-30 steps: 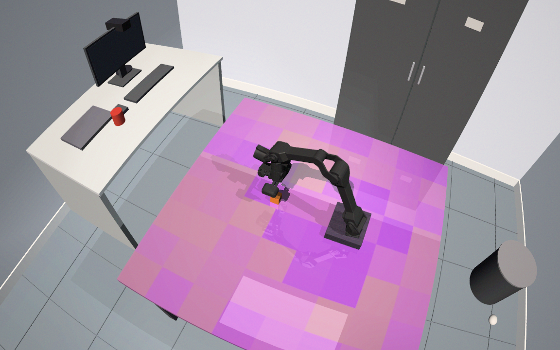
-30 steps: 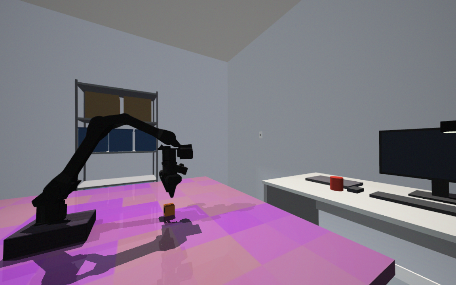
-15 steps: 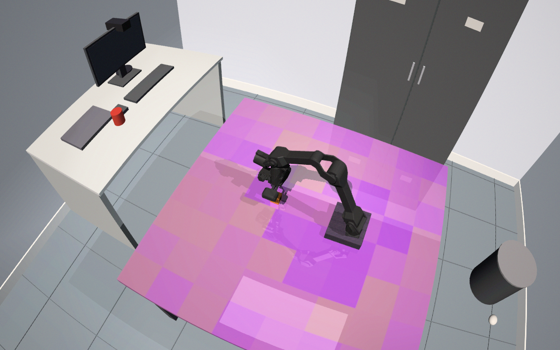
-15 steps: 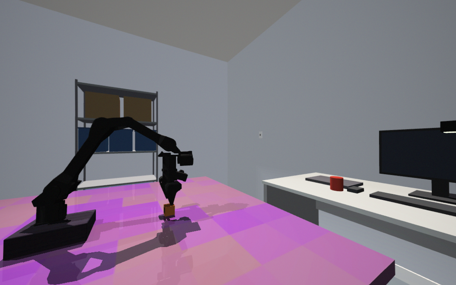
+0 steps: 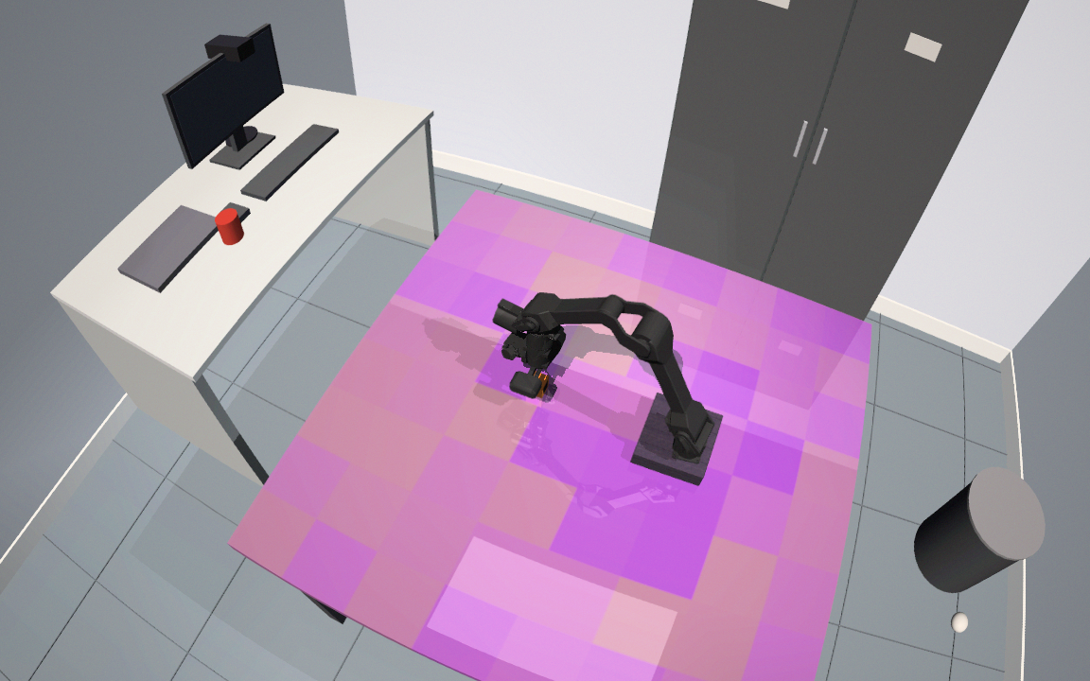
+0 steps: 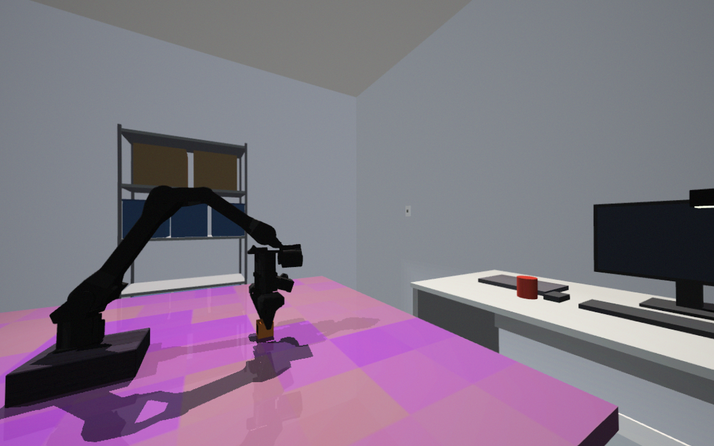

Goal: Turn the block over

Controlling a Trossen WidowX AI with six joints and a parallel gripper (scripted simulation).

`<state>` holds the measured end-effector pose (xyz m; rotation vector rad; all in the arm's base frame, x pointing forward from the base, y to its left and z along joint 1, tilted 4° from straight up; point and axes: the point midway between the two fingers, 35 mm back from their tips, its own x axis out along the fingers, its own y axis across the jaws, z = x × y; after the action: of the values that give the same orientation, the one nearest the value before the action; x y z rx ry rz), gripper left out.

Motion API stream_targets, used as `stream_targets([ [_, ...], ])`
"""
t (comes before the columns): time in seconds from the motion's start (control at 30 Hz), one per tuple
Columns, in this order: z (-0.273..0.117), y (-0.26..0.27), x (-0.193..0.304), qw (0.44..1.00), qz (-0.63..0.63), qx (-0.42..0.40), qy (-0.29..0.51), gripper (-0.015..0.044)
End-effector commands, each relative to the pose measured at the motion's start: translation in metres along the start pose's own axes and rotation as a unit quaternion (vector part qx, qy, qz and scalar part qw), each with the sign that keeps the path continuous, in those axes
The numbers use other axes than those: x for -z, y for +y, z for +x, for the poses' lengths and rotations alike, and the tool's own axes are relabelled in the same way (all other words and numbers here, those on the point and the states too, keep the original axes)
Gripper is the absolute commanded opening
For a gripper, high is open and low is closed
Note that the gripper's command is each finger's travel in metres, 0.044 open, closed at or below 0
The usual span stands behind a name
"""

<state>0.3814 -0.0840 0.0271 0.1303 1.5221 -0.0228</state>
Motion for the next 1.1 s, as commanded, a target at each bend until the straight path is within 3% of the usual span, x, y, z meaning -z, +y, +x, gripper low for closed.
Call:
stream_targets([
  [0.0,0.008,0.000,0.001,1.000,0.002,0.001,0.002,0.0440],
  [0.03,0.008,0.000,0.001,1.000,0.002,0.001,0.002,0.0440],
  [0.4,0.008,0.000,0.001,1.000,0.002,0.001,0.002,0.0151],
  [0.93,0.008,0.000,0.001,1.000,0.002,0.001,0.002,0.0045],
  [1.0,0.003,0.000,0.001,1.000,0.002,0.001,0.002,0.0000],
  [1.07,-0.011,0.000,0.001,1.000,0.002,0.001,0.002,0.0000],
])
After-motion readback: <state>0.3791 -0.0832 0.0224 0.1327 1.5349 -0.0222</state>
